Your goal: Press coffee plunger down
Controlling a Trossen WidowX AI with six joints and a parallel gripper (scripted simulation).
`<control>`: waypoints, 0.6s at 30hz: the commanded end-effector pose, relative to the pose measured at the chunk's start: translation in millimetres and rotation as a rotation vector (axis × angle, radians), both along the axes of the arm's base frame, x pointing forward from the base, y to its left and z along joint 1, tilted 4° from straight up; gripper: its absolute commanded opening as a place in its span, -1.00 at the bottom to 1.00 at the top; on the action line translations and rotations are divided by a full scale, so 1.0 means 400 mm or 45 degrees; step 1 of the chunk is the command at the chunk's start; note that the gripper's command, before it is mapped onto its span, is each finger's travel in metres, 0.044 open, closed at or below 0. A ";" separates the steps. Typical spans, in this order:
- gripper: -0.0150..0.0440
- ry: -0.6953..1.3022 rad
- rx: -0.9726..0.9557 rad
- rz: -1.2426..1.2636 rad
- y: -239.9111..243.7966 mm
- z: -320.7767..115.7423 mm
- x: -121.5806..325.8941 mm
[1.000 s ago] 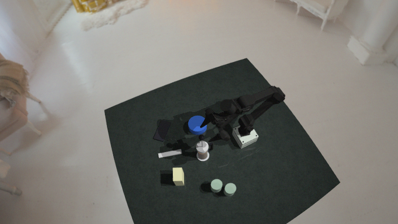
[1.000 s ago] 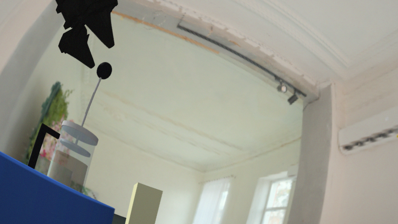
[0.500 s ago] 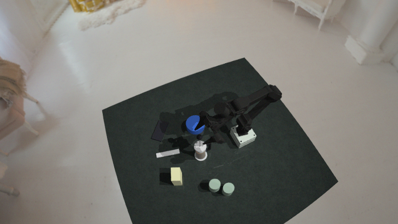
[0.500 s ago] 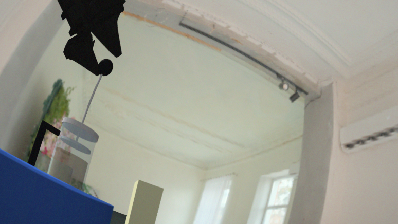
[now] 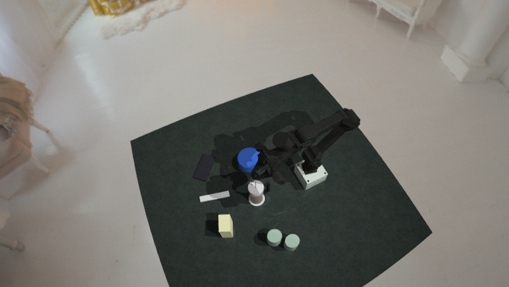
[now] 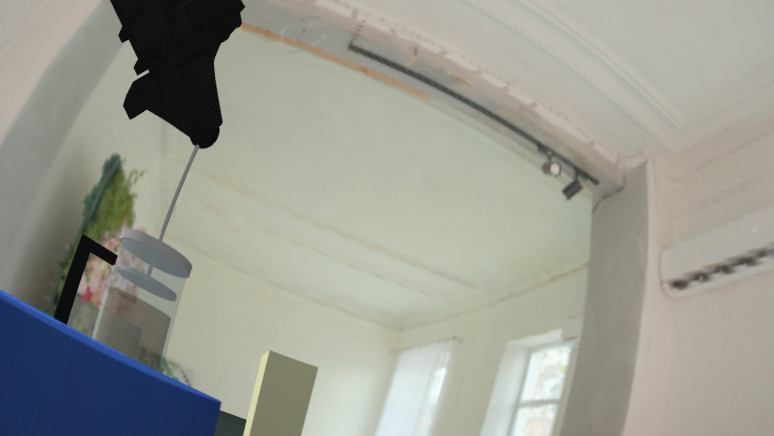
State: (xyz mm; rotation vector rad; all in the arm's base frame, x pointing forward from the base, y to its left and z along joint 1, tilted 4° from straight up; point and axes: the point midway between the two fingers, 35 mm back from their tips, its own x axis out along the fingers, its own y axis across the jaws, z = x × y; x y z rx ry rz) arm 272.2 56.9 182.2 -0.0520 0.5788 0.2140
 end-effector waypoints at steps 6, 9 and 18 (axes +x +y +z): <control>-0.10 -0.001 0.001 -0.005 -0.001 0.000 0.001; -0.10 -0.001 0.001 -0.005 -0.001 -0.004 0.001; -0.10 -0.001 0.001 -0.005 0.001 -0.039 0.006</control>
